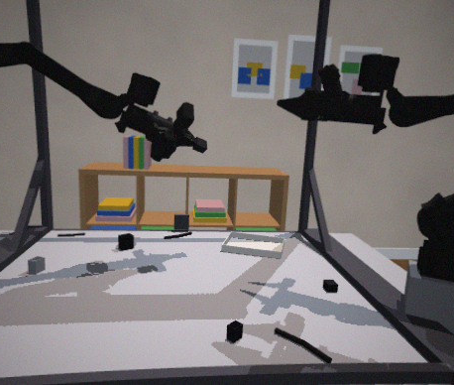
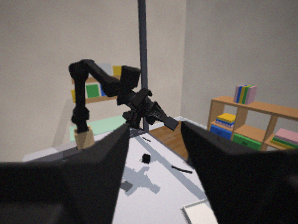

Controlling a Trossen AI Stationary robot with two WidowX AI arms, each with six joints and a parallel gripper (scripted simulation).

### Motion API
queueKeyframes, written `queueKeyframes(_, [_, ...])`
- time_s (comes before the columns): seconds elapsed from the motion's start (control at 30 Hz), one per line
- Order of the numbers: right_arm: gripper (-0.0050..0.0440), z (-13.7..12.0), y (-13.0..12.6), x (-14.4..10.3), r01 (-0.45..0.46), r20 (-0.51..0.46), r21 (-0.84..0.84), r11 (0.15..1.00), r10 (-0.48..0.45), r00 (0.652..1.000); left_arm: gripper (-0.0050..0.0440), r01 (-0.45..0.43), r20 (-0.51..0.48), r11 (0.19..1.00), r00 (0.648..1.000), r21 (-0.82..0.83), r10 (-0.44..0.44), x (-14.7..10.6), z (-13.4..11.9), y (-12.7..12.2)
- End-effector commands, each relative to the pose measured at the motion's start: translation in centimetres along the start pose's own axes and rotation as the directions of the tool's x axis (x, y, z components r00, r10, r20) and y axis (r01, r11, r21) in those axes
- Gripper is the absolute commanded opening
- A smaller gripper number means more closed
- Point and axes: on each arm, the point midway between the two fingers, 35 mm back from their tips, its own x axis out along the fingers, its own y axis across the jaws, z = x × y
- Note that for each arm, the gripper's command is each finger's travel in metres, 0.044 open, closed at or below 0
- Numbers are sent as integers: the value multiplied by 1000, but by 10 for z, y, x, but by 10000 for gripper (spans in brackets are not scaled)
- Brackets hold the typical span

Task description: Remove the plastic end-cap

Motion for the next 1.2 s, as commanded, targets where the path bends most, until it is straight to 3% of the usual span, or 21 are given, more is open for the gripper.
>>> queueKeyframes(0.0, [0, -13, 12, -9, -25, -33, 6, 1000, 25, 999, 215, -2, 19, 1000, 1000, 6, 2, -1, 8, 0])
queueKeyframes(0.3, [0, -13, 12, -9, -25, -32, 6, 1000, 25, 999, 215, 16, -31, 977, 999, 211, -10, 20, 15, -4])
queueKeyframes(0.63, [0, -13, 12, -9, -25, -32, 6, 1000, 25, 999, 215, 114, -154, 824, 988, 555, -34, 59, 11, -14])
queueKeyframes(0.77, [0, -13, 12, -9, -25, -32, 6, 1000, 25, 999, 215, 139, -175, 779, 984, 611, -38, 66, 10, -16])
queueKeyframes(1.17, [0, -13, 12, -9, -25, -32, 6, 1000, 25, 999, 215, 302, -306, 428, 950, 852, -61, 111, -3, -30])
